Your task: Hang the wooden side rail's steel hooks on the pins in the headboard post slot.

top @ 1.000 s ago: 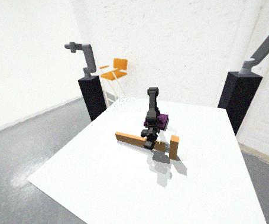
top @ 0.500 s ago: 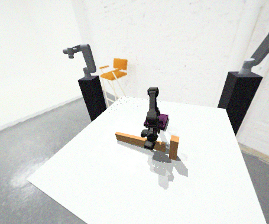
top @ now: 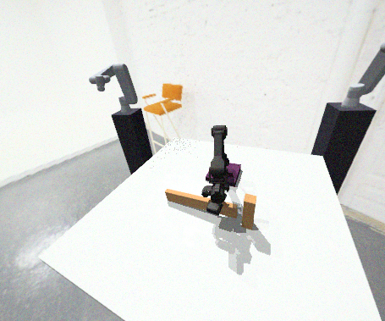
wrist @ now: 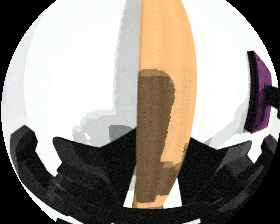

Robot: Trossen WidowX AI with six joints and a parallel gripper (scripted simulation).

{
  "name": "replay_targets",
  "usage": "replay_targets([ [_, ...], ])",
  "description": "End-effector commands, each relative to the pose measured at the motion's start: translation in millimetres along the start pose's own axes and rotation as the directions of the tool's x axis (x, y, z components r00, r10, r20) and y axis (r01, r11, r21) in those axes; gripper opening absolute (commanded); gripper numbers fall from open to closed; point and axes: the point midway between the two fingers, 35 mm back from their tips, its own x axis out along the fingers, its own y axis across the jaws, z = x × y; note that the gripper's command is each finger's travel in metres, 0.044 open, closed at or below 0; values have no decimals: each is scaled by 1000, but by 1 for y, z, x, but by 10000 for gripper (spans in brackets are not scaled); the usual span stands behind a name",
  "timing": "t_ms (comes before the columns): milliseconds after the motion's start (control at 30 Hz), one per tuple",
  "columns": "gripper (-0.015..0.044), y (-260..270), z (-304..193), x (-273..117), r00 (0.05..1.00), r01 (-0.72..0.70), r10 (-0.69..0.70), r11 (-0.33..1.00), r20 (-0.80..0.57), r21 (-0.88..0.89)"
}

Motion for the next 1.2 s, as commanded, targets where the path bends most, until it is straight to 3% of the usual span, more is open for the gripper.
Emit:
replay_targets([
  [0, 0, 0, -3, -2, 1000, -3, 3, 1000, -6, 0],
  [1167, 0, 0, -7, -1, 1000, -3, 3, 1000, -6, 0],
])
